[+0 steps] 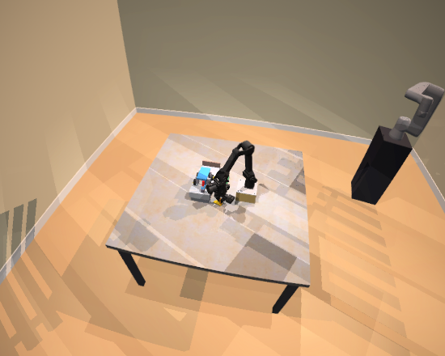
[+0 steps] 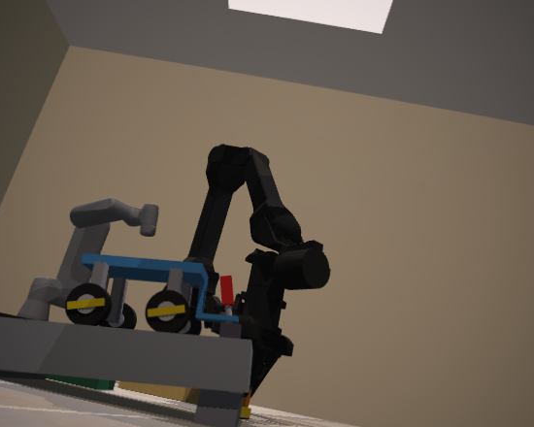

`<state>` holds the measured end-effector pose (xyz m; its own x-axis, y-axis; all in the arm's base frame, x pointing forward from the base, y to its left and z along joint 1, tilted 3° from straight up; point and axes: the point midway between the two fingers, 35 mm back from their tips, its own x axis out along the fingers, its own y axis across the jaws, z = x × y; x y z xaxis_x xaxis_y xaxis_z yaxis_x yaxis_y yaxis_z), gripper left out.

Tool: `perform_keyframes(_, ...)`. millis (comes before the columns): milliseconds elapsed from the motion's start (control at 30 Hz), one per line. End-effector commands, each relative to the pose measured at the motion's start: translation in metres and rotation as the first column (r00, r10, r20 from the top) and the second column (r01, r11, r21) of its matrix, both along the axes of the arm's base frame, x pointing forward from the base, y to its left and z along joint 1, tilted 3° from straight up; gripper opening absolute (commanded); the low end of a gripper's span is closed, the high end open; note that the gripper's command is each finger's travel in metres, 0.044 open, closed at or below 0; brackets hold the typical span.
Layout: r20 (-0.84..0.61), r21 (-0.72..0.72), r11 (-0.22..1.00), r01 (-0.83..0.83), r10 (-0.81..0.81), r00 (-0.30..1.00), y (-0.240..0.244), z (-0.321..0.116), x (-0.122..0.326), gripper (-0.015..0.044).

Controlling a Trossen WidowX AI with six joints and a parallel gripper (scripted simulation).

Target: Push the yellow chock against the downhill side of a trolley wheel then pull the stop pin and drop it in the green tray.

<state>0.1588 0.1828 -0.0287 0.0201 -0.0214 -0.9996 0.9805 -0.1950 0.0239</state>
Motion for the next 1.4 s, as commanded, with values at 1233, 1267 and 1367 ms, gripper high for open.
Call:
perform_keyframes(1233, -0.005, -0.004, 1.000, -0.003, 0.003, 1.000, -0.001, 0.125, -0.005, 0.0000)
perform_keyframes(1267, -0.005, -0.004, 1.000, -0.003, 0.003, 1.000, 0.000, 0.127, -0.005, 0.0000)
perform_keyframes(1367, -0.005, -0.004, 1.000, -0.003, 0.003, 1.000, 0.001, 0.137, -0.004, 0.0000)
